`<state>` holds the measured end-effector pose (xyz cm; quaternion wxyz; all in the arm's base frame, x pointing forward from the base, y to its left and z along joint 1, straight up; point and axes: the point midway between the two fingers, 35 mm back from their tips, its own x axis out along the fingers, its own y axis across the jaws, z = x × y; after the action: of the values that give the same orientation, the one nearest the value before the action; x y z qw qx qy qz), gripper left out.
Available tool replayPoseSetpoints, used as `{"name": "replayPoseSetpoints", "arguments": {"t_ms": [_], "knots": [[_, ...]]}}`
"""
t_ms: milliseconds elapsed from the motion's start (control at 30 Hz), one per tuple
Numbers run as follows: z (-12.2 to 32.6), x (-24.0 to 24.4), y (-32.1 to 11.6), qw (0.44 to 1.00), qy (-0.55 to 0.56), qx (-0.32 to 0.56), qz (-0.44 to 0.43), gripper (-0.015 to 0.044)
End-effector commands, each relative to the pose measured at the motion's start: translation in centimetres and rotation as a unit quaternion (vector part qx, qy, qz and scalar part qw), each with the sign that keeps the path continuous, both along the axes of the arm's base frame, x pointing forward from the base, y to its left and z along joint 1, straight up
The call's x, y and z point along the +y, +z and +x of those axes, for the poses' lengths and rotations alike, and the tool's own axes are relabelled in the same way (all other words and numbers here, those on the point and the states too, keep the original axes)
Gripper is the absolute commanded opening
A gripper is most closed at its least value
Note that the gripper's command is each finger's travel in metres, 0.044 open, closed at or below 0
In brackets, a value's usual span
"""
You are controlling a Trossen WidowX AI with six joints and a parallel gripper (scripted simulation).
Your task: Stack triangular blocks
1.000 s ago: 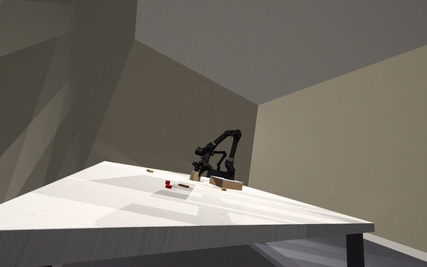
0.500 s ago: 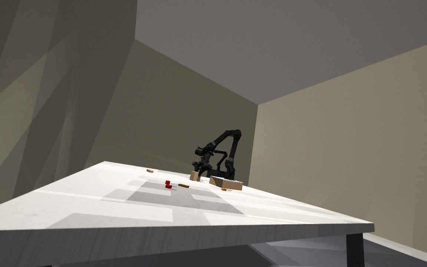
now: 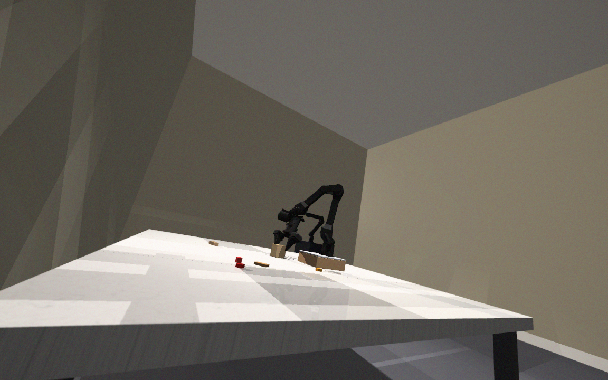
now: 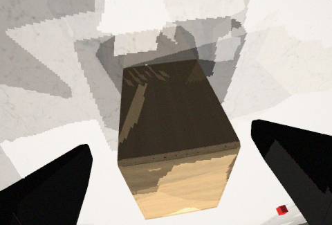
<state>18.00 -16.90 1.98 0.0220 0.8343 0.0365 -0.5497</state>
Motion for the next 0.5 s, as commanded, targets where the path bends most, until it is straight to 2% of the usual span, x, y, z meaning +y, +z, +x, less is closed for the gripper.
{"name": "replayPoseSetpoints", "arguments": {"t_ms": [0, 133, 333, 467], "knots": [[0.0, 0.0, 0.0, 1.000, 0.000, 0.000, 0.000, 0.0440], [-0.4, -0.3, 1.1, 1.000, 0.000, 0.000, 0.000, 0.0440], [-3.9, -0.7, 9.2, 1.000, 0.000, 0.002, -0.001, 0.0440], [-4.3, -0.4, 10.1, 1.000, 0.000, 0.002, -0.001, 0.0440]]}}
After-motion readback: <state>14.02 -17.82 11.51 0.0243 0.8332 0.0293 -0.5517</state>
